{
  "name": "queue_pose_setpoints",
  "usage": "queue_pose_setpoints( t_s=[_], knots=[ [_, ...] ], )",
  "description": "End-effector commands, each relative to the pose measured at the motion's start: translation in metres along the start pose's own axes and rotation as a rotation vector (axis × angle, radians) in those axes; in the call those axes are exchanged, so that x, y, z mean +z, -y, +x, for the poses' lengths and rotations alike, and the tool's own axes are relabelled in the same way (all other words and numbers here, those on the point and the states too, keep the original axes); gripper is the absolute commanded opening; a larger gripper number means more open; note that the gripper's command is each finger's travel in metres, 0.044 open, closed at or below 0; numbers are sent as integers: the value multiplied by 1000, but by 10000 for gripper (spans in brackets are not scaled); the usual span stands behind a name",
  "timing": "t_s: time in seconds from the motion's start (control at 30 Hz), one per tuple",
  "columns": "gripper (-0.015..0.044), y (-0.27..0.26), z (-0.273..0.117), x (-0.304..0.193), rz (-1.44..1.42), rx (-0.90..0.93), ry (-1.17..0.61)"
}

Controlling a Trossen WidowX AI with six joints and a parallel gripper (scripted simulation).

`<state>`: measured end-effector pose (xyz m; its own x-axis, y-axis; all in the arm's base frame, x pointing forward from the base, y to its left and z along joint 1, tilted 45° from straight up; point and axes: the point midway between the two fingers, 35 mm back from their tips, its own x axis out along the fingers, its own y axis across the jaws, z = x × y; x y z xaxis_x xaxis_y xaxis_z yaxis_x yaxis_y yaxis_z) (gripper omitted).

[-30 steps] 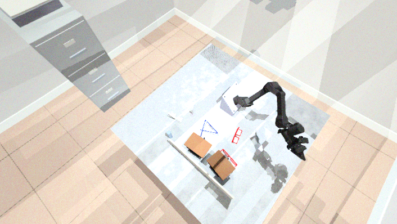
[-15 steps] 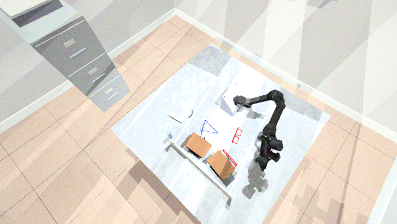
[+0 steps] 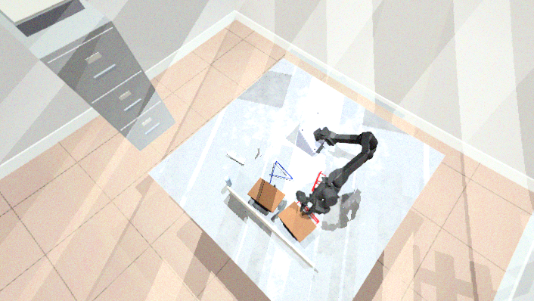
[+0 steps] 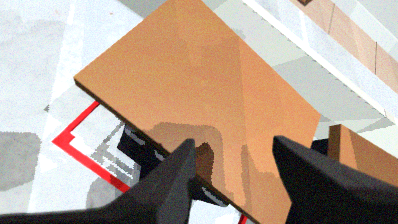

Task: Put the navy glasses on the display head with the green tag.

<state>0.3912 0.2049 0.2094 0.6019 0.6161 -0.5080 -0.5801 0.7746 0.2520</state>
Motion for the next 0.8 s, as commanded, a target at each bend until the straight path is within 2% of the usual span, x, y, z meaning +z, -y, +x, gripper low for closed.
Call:
queue_pose_setpoints(
  t_s=[0.0,0.27,0.53,0.77],
  knots=[
    [200,60,5,-45,299,-98,-149],
    [200,134,-5,-127,767,-267,-357],
    [200,157,-16,-200,1242,-346,-553],
    [200,153,-46,-285,2119,-481,-845]
  ],
)
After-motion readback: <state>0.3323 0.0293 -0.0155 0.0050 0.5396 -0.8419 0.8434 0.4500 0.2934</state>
